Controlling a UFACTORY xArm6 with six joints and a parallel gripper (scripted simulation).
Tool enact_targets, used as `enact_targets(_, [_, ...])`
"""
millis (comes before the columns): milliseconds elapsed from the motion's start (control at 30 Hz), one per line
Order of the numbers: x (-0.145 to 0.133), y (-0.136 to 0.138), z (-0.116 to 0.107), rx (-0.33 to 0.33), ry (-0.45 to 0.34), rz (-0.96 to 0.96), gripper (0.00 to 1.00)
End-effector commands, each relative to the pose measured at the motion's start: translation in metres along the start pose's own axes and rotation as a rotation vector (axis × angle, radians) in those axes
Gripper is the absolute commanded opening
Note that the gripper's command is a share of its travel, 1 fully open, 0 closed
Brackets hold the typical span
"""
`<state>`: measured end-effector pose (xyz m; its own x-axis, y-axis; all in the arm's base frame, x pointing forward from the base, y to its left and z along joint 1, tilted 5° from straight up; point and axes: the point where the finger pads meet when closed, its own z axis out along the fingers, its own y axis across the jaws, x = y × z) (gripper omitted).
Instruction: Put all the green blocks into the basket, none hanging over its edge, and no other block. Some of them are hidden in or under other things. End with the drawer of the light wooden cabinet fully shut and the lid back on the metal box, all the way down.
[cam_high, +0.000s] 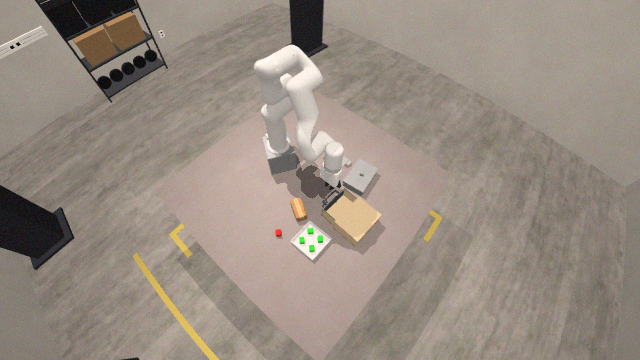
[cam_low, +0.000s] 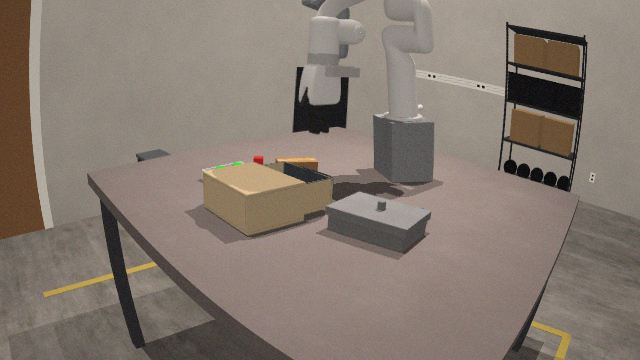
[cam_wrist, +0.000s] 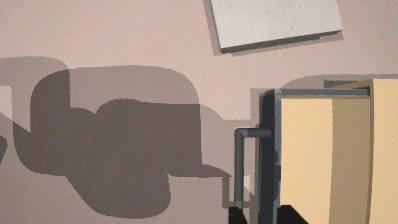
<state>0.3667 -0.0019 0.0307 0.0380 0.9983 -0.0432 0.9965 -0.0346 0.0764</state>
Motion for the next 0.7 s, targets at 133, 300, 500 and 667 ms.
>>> enact_targets(133, [0.000, 0.001, 0.007, -0.003, 0.000, 0.000, 0.24])
enact_targets(300, [0.000, 0.002, 0.018, -0.003, 0.000, 0.000, 0.24])
enact_targets(500, [0.001, 0.002, 0.034, -0.003, 0.000, 0.000, 0.24])
enact_targets(667, [0.001, 0.002, 0.046, -0.003, 0.000, 0.000, 0.24])
